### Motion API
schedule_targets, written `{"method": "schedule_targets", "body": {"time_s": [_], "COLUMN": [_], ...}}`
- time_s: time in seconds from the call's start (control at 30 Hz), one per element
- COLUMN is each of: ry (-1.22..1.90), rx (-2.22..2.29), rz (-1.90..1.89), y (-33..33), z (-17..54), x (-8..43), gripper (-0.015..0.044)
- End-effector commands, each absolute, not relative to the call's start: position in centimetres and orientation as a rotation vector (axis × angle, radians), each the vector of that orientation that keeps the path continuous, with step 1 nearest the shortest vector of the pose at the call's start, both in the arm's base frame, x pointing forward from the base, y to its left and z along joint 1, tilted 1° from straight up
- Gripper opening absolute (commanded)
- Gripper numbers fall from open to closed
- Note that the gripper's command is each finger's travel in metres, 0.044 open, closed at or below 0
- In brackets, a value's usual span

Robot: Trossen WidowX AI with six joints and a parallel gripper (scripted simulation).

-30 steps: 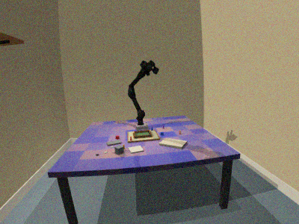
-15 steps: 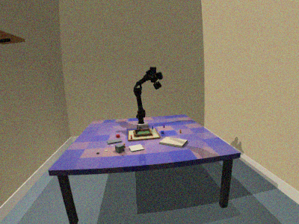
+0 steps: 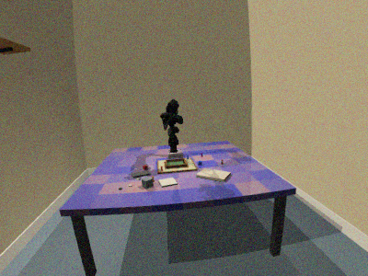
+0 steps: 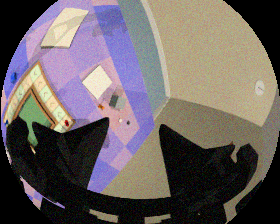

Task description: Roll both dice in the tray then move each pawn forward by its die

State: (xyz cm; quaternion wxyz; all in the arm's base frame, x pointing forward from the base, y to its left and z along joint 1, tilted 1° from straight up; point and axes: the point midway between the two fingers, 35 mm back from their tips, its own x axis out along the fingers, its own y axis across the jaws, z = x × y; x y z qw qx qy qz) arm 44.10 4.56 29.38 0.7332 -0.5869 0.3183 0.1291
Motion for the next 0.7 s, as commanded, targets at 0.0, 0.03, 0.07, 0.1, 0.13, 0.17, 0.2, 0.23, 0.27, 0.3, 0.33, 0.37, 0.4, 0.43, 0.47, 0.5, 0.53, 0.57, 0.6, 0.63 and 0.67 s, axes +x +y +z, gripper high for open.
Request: {"method": "schedule_targets", "body": {"time_s": [0.0, 0.03, 0.07, 0.1, 0.13, 0.17, 0.2, 0.23, 0.27, 0.3, 0.33, 0.37, 0.4, 0.43, 0.47, 0.5, 0.53, 0.57, 0.6, 0.63, 0.67], "ry": [0.862, 0.908, 0.952, 0.996, 1.039, 1.082, 1.124, 1.165, 1.203, 1.240, 1.276, 1.309, 1.340, 1.369, 1.396, 1.421, 1.438, 1.448, 1.451, 1.451, 1.451], "rx": [-1.255, -1.238, -1.218, -1.196, -1.174, -1.150, -1.122, -1.092, -1.060, -1.025, -0.988, -0.948, -0.906, -0.862, -0.816, -0.767, -0.728, -0.705, -0.697, -0.697, -0.697], "rz": [0.326, 0.338, 0.351, 0.363, 0.382, 0.401, 0.421, 0.440, 0.460, 0.480, 0.500, 0.520, 0.540, 0.559, 0.578, 0.598, 0.612, 0.620, 0.623, 0.623, 0.623], "y": [-0.1, -1.5, -2.9, -4.3, -5.5, -6.7, -7.9, -9.1, -10.3, -11.4, -12.4, -13.4, -14.4, -15.3, -16.1, -17.0, -17.5, -17.8, -17.9, -17.9, -17.9], "z": [25.1, 23.9, 22.7, 21.5, 20.3, 19.1, 18.0, 16.8, 15.7, 14.7, 13.6, 12.6, 11.6, 10.7, 9.8, 8.9, 8.2, 7.8, 7.7, 7.7, 7.7], "x": [44.3, 44.2, 44.0, 43.8, 43.4, 43.0, 42.5, 42.0, 41.3, 40.6, 39.9, 39.1, 38.2, 37.3, 36.3, 35.2, 34.4, 33.9, 33.7, 33.7, 33.7], "gripper": [0.0275, 0.0275, 0.0275, 0.0275, 0.0275, 0.0275, 0.0275, 0.0275, 0.0275, 0.0275, 0.0275, 0.0275, 0.0275, 0.0275, 0.0275, 0.0275, 0.0275, 0.0275, 0.0275, 0.0275, 0.0275]}}
